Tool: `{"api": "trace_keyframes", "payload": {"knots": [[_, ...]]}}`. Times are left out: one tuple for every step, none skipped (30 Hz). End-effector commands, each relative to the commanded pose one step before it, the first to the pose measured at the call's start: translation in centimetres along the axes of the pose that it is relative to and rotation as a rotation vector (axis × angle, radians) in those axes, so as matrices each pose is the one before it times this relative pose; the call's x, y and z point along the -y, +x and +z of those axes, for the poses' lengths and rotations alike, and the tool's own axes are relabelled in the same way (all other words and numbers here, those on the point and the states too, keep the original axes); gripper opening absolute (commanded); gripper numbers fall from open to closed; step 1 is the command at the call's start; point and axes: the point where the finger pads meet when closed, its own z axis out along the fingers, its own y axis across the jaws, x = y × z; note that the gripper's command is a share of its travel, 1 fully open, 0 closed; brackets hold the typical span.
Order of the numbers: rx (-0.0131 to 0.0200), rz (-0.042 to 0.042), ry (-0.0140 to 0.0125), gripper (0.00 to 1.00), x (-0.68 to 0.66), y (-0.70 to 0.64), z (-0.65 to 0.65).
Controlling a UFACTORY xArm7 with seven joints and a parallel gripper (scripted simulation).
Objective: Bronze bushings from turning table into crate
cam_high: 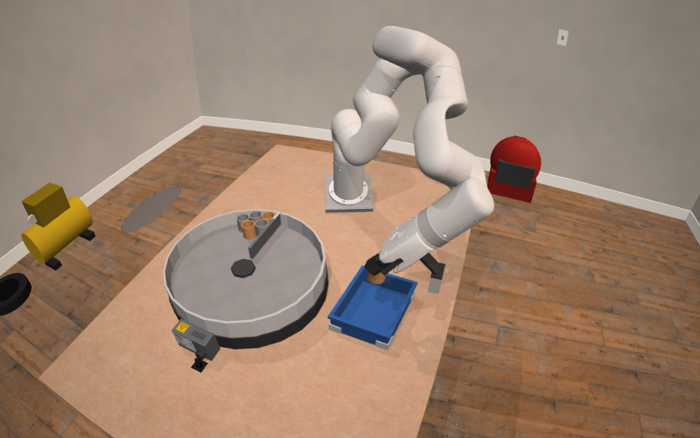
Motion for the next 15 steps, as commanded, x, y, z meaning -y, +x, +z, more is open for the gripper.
{"api": "trace_keyframes", "payload": {"knots": [[-0.00105, 0.00120, -0.00103, 0.00, -0.065, 1.032, 1.164], [0.00000, 0.00000, 0.00000, 0.00, 0.000, 0.000, 0.000], [0.00000, 0.00000, 0.00000, 0.00, 0.000, 0.000, 0.000], [0.00000, 0.00000, 0.00000, 0.00, 0.003, 0.375, 0.438], [0.00000, 0.00000, 0.00000, 0.00, 0.003, 0.392, 0.458], [0.00000, 0.00000, 0.00000, 0.00, 0.003, 0.395, 0.463], [0.00000, 0.00000, 0.00001, 0.00, 0.003, 0.385, 0.451], [0.00000, 0.00000, -0.00001, 0.00, 0.002, 0.362, 0.423], [0.00000, 0.00000, 0.00000, 0.00, 0.002, 0.327, 0.383], [0.00000, 0.00000, 0.00001, 0.00, 0.002, 0.283, 0.331], [0.00000, 0.00000, -0.00001, 0.00, 0.001, 0.231, 0.270], [0.00000, 0.00000, 0.00000, 0.00, 0.001, 0.175, 0.205], [0.00000, 0.00000, 0.00000, 0.00, 0.001, 0.119, 0.140], [0.00000, 0.00000, 0.00001, 0.00, 0.001, 0.068, 0.080], [0.00000, 0.00000, 0.00001, 0.00, 0.000, 0.028, 0.033]]}}
